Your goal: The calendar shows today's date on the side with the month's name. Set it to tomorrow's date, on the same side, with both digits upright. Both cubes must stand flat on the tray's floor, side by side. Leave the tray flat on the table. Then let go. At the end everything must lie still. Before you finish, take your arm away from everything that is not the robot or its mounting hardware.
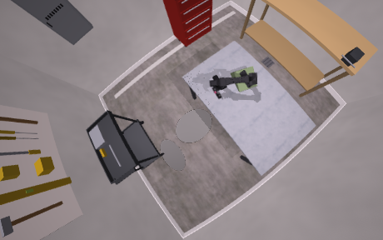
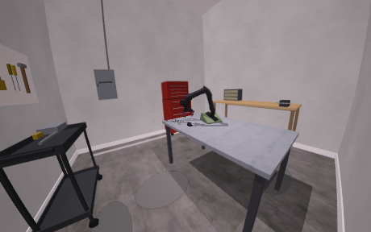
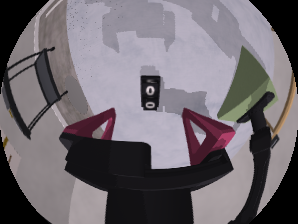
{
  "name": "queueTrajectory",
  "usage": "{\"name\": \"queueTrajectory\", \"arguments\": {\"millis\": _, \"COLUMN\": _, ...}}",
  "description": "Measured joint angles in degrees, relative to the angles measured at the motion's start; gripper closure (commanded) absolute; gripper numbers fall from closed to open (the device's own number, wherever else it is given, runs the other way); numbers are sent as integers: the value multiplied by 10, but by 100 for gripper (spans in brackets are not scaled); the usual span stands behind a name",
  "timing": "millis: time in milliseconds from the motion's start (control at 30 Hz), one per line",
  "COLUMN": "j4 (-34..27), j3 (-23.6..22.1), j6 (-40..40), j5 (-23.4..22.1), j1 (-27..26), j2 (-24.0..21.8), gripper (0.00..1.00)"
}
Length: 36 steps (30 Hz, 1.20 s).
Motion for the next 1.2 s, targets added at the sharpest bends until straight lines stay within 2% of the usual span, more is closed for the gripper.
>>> {"name": "queueTrajectory", "arguments": {"millis": 767, "j4": -15, "j3": 13, "j6": -5, "j5": 0, "j1": -3, "j2": -1, "gripper": 0}}
{"name": "queueTrajectory", "arguments": {"millis": 900, "j4": -41, "j3": 40, "j6": -13, "j5": 1, "j1": -12, "j2": -2, "gripper": 0}}
{"name": "queueTrajectory", "arguments": {"millis": 1200, "j4": -125, "j3": 132, "j6": -42, "j5": 4, "j1": -44, "j2": 0, "gripper": 0}}
